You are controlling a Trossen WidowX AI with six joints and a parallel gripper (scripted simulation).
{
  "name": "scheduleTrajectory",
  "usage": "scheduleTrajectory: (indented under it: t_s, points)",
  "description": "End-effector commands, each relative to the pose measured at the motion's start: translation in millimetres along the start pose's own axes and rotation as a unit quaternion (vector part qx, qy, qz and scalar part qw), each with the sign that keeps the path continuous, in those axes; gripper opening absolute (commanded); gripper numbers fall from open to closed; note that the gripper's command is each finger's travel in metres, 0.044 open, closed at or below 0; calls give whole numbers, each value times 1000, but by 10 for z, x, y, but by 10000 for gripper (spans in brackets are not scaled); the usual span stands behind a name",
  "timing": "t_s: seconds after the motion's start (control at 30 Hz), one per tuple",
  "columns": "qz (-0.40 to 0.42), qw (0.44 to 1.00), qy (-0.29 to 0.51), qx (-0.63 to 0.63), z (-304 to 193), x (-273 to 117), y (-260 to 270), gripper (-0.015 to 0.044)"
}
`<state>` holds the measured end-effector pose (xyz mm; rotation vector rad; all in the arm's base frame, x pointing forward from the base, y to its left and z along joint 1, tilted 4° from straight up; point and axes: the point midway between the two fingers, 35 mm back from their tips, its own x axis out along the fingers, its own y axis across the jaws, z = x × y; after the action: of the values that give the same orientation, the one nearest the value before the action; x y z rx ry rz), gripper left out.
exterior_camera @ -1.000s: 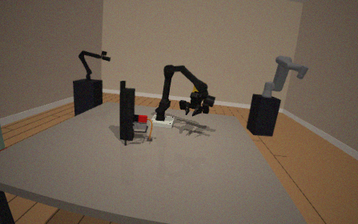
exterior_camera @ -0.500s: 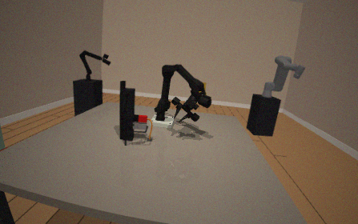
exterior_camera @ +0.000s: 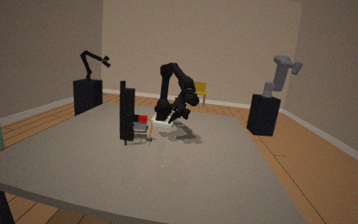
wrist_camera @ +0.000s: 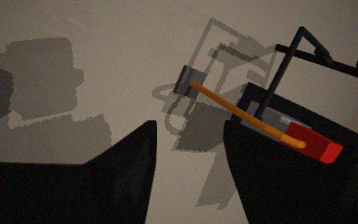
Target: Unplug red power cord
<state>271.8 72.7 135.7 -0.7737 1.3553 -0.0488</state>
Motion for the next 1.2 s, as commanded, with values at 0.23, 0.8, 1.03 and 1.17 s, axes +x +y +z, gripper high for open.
scheduleTrajectory:
  t_s: [0.23, 0.8, 1.03, 1.17]
  points:
    - [189, 907, -78, -367, -215, 175, -711, 160]
    - [198, 818, -174, -512, -322, 208, -988, 160]
    - [198, 818, -174, -512, -322, 208, -988, 160]
    - [198, 818, -174, -512, -325, 213, -996, 160]
